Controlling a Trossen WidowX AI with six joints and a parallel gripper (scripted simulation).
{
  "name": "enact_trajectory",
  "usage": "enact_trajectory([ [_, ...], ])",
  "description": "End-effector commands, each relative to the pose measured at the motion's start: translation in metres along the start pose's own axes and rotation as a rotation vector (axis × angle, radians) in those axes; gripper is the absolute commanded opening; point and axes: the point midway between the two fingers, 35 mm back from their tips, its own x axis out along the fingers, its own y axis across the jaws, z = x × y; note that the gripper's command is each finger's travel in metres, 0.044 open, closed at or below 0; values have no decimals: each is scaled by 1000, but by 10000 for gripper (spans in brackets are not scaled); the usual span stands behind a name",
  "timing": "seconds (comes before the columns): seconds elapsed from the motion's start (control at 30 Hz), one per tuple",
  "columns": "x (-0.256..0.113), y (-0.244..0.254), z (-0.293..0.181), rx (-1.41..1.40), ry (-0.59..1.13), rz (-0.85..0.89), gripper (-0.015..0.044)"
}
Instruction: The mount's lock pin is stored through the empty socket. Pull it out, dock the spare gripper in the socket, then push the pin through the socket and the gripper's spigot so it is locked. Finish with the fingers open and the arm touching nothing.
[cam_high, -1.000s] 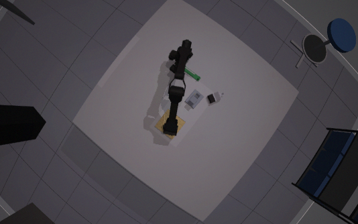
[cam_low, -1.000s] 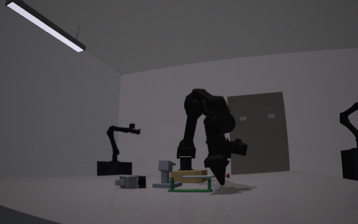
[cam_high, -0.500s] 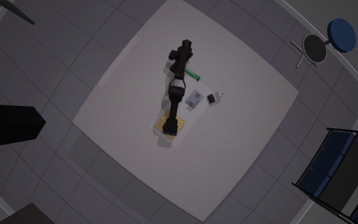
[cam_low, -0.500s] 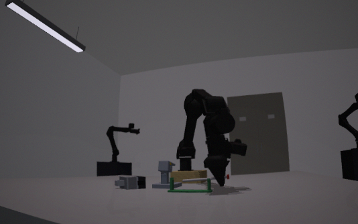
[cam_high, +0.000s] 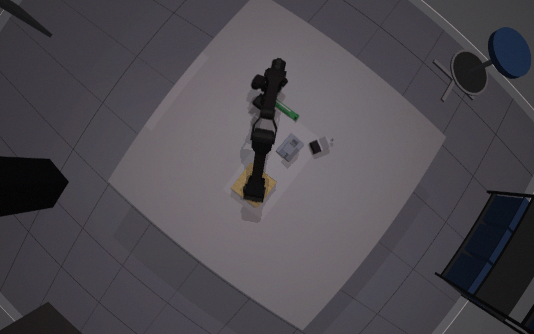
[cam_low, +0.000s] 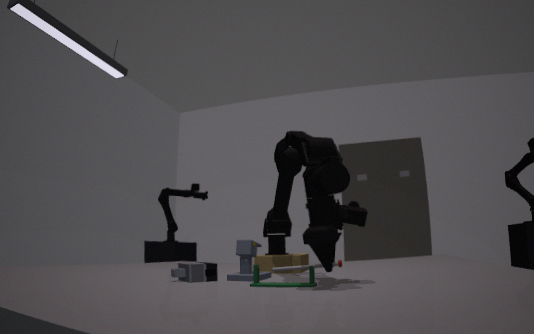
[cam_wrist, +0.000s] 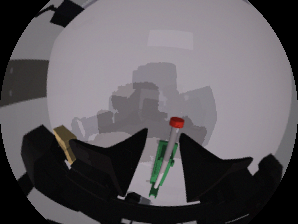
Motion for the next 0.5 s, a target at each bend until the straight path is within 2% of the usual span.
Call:
enact_trajectory([
  [0.0, -11, 1, 1, 0, -1, -2, 200],
  [0.47, -40, 12, 0, 6, 17, 35, 200],
])
